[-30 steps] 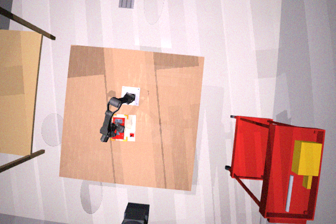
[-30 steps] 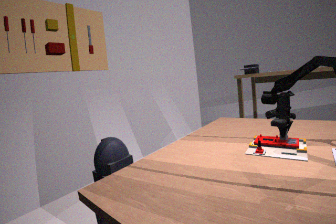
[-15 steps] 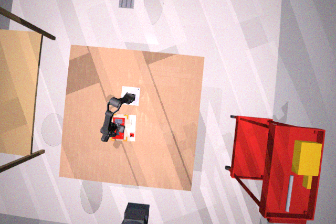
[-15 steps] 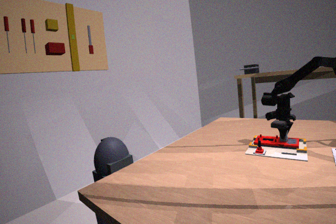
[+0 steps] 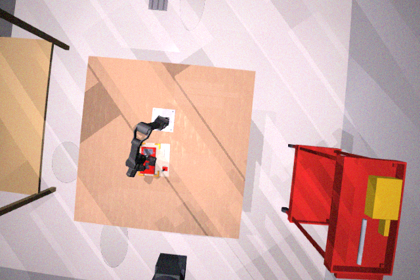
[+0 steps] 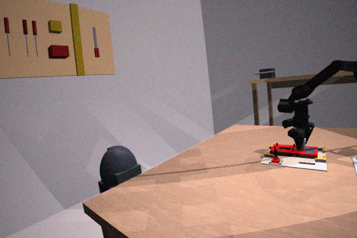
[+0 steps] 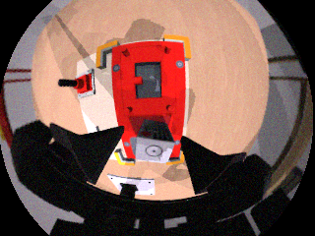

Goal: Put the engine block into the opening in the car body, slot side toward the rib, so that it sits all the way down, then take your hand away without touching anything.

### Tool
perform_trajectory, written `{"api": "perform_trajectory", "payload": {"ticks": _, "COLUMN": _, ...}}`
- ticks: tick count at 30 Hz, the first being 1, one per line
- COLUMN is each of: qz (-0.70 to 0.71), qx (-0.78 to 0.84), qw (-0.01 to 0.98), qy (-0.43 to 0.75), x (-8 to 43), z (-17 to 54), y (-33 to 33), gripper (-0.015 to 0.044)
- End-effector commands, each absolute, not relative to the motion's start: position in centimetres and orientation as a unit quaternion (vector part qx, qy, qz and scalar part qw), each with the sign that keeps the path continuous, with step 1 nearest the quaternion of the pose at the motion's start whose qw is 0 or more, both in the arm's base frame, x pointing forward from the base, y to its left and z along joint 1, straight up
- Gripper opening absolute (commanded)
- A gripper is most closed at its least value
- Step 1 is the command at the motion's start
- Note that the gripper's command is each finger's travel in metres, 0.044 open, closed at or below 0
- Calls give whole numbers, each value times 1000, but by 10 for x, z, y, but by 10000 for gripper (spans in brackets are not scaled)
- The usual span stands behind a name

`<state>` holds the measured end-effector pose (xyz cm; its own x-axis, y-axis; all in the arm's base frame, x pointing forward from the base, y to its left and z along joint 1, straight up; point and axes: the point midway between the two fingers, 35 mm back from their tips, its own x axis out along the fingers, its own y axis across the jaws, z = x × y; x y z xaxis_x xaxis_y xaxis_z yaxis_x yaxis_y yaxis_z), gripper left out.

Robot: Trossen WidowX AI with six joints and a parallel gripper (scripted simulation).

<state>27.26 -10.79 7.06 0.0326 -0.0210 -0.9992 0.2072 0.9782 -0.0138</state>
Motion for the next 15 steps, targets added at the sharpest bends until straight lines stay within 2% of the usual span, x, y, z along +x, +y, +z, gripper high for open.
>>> {"api": "perform_trajectory", "payload": {"ticks": 1, "qz": -80, "qx": 67, "qw": 715, "qy": 691, "x": 272, "z": 71, "y": -108, "gripper": 440}}
{"api": "perform_trajectory", "payload": {"ticks": 15, "qz": -77, "qx": 68, "qw": 712, "qy": 694, "x": 272, "z": 116, "y": -107, "gripper": 440}}
